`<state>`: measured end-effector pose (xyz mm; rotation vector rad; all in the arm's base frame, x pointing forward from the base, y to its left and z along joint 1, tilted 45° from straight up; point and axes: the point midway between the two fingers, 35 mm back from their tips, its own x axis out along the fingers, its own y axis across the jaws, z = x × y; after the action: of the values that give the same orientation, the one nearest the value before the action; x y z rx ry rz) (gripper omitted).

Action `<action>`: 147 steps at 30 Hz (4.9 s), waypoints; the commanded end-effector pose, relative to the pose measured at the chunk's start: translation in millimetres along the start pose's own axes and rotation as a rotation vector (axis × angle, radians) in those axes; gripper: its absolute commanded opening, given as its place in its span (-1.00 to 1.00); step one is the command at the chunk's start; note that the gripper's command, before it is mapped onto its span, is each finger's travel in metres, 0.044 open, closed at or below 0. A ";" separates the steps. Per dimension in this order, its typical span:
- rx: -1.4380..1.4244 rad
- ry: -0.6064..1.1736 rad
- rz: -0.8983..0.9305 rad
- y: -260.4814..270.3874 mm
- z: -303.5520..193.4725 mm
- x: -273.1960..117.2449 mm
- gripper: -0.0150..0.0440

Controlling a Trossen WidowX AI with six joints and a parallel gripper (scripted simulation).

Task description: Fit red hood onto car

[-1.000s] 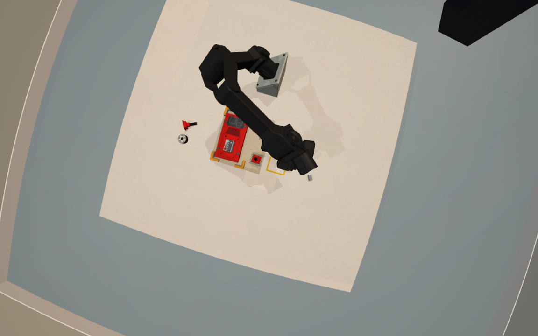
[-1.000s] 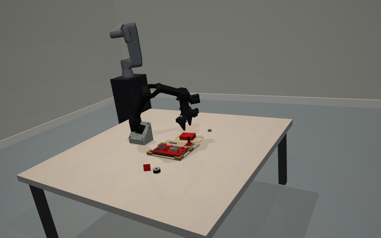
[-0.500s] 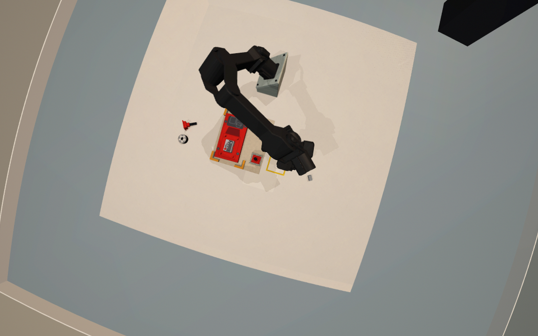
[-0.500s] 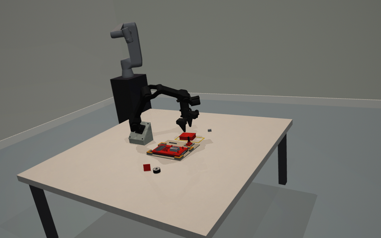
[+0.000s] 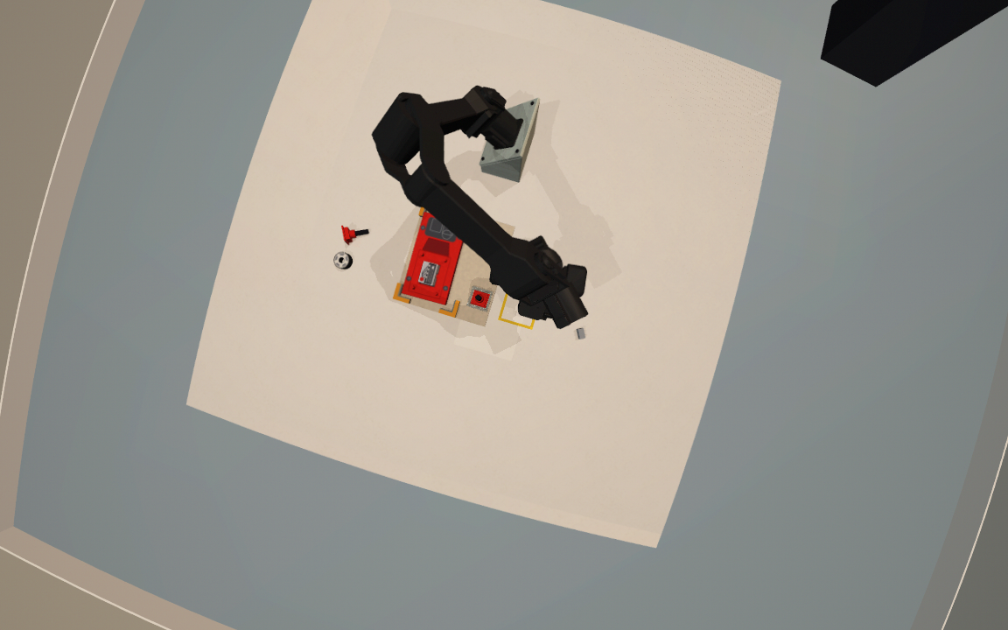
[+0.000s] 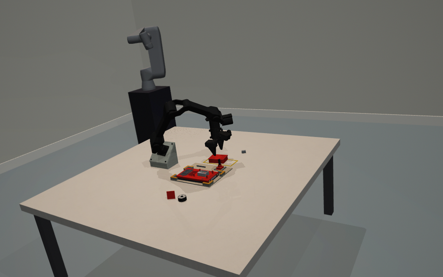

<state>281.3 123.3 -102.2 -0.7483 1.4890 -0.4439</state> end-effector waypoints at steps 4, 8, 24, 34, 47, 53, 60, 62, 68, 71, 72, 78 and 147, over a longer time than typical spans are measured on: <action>-0.006 0.000 -0.008 -1.4 -1.9 6.7 1.00; -0.006 0.000 -0.008 -1.7 -2.3 9.9 1.00; -0.006 0.000 -0.009 -3.4 -3.9 21.5 1.00; -0.006 0.000 -0.009 -3.5 -3.8 25.6 1.00; -0.006 0.000 -0.009 -3.6 -3.8 32.1 1.00; -0.006 0.000 -0.010 -3.7 -3.8 35.0 1.00; -0.006 0.000 -0.010 -3.8 -3.9 38.5 1.00; -0.006 0.000 -0.010 -3.8 -3.9 39.5 1.00; -0.001 0.002 -0.004 -3.1 -3.3 38.9 0.73; -0.001 0.002 -0.004 -3.1 -3.3 38.9 0.67; -0.001 0.002 -0.004 -3.1 -3.3 38.9 0.64; -0.001 0.002 -0.004 -3.1 -3.3 38.9 0.51; 0.093 -0.001 0.000 -208.3 30.9 -62.5 -0.49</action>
<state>343.5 37.4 69.2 -0.6728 1.4658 -0.4984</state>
